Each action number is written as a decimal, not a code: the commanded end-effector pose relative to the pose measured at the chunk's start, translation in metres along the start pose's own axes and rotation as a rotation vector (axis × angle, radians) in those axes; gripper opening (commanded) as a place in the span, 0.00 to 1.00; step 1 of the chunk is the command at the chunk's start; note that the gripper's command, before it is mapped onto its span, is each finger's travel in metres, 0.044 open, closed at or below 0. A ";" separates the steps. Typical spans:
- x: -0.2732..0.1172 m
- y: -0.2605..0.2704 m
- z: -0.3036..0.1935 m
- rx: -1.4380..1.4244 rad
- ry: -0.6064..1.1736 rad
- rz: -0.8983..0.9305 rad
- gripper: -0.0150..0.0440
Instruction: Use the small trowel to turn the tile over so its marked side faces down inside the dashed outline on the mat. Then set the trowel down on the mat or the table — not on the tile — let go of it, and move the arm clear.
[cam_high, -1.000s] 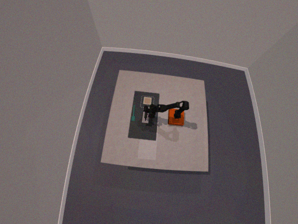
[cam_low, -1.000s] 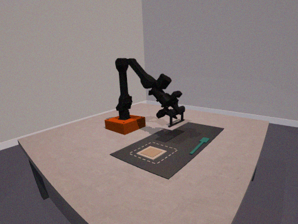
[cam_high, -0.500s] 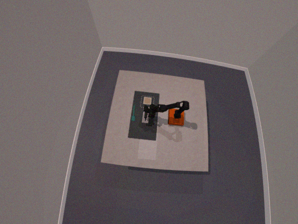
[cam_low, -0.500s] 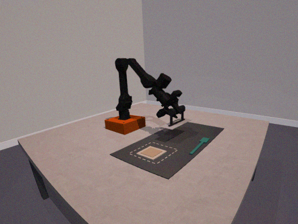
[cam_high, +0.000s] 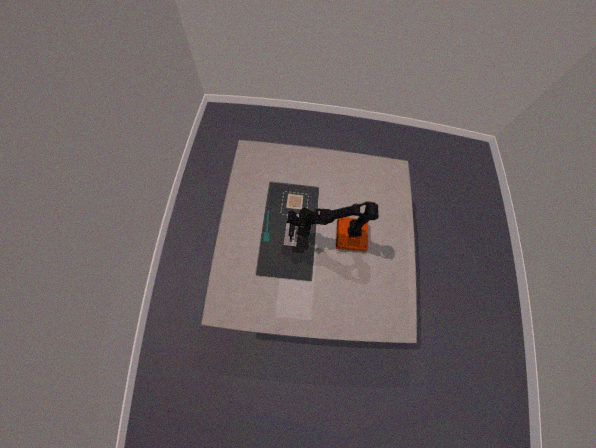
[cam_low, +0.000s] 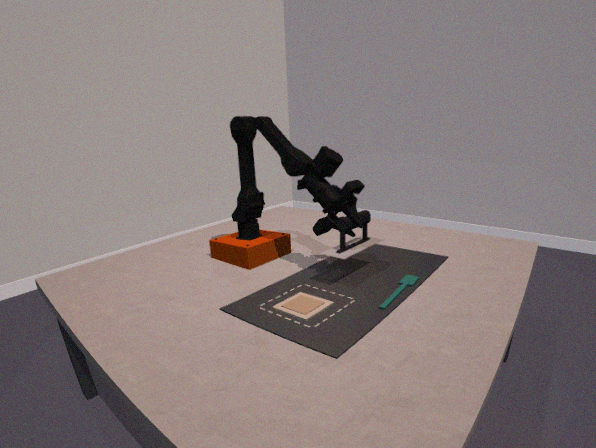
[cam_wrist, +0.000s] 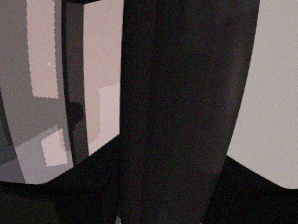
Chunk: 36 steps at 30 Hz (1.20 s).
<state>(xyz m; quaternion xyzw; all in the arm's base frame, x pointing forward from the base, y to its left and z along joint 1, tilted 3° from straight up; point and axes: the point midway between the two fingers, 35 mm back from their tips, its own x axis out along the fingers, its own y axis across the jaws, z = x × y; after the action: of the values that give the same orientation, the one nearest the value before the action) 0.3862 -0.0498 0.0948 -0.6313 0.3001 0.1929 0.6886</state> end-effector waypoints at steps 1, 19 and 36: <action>-0.001 -0.004 0.000 0.007 0.003 -0.010 0.25; 0.008 -0.002 0.016 -0.078 -0.072 0.026 0.25; 0.034 -0.003 0.096 -0.425 -0.433 0.083 0.25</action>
<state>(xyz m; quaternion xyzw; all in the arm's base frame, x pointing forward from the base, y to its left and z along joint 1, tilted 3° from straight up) 0.4222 0.0262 0.0749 -0.6846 0.1618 0.3852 0.5973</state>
